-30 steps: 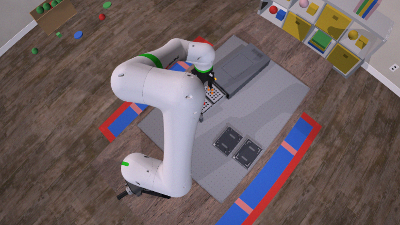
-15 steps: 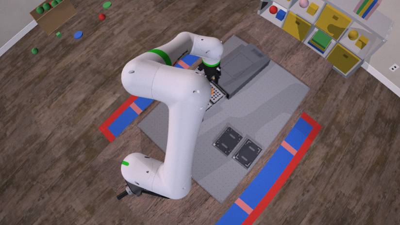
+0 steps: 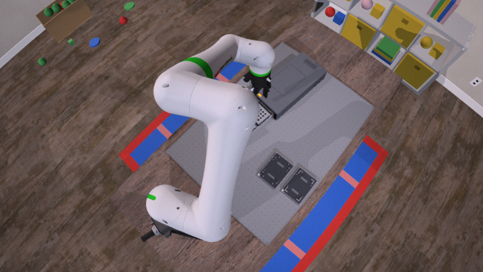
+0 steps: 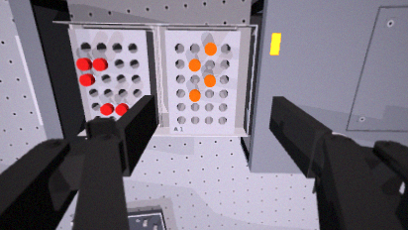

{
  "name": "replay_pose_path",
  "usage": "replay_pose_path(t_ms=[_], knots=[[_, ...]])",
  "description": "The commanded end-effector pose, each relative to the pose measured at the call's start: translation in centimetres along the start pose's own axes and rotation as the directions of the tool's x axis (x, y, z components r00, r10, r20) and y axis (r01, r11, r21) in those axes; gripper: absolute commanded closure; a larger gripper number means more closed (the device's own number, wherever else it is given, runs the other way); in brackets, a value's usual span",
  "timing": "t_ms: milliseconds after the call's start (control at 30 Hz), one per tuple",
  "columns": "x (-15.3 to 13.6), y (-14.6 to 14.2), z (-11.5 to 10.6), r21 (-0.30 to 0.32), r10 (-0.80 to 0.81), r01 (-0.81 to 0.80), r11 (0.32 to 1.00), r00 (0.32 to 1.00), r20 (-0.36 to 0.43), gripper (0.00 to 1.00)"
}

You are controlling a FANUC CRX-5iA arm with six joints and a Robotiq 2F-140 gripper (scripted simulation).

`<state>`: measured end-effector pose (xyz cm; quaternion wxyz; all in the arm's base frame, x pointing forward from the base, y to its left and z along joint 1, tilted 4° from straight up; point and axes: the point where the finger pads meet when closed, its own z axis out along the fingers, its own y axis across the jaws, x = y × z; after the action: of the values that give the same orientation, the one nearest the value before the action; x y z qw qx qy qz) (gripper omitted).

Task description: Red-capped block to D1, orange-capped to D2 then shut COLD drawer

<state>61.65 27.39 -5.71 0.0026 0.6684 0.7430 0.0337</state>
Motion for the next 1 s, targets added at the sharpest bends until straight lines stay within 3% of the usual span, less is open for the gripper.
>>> replay_pose_path(t_ms=[0, 967], knots=[[0.0, -0.1, -0.1, -0.002, 0.0, 0.0, 1.0, 1.0, -0.001, 0.34], [0.0, -0.7, 2.4, -0.002, 0.0, 0.0, 1.0, 1.0, -0.001, 0.34]])
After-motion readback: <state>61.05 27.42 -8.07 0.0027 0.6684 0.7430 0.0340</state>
